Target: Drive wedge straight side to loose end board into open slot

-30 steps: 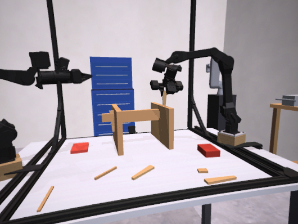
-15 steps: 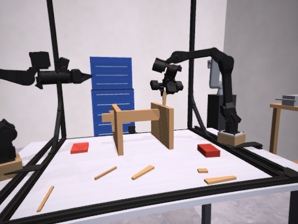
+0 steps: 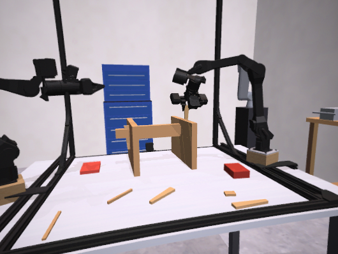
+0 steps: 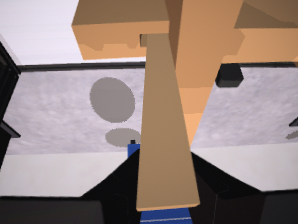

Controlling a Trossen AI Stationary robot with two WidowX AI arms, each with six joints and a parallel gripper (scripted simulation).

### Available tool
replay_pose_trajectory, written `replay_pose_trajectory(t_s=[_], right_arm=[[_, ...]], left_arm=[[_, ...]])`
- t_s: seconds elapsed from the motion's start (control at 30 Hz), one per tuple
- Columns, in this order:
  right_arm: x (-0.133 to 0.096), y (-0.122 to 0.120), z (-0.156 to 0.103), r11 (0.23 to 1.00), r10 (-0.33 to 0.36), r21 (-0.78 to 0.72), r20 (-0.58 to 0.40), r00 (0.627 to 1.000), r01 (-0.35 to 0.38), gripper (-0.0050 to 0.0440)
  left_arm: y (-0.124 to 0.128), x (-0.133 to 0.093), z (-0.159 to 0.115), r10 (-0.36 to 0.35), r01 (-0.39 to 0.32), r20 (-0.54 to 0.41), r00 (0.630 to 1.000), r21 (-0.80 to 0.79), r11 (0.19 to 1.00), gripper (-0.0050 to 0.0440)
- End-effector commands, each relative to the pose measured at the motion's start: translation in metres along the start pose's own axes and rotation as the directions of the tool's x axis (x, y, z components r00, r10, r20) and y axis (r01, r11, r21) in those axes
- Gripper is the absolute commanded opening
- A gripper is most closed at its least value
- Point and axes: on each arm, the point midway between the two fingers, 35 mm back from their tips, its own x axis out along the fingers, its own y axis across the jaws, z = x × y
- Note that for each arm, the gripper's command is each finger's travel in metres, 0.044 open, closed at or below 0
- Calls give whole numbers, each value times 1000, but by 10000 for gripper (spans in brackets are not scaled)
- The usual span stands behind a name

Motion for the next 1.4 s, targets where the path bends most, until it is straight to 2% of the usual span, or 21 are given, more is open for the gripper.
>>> replay_pose_trajectory(t_s=[0.0,0.63,0.93,1.0,1.3,1.37], right_arm=[[0,0,0,1000,0,0,0,1000,0,440],[0,0,0,1000,0,0,0,1000,0,440],[0,0,0,1000,0,0,0,1000,0,440],[0,0,0,1000,0,0,0,1000,0,440],[0,0,0,1000,0,0,0,1000,0,440],[0,0,0,1000,0,0,0,1000,0,440]], left_arm=[[0,4,4,-1,1,1,1000,0,1000,0],[-1,7,6,-1,1,1,1000,0,1000,0],[0,8,7,1,-1,1,1000,-3,1000,216],[0,8,7,1,-1,1,1000,-3,1000,216],[0,8,7,1,-1,1,1000,-3,1000,432],[2,6,6,3,-3,0,1000,-4,1000,440]])
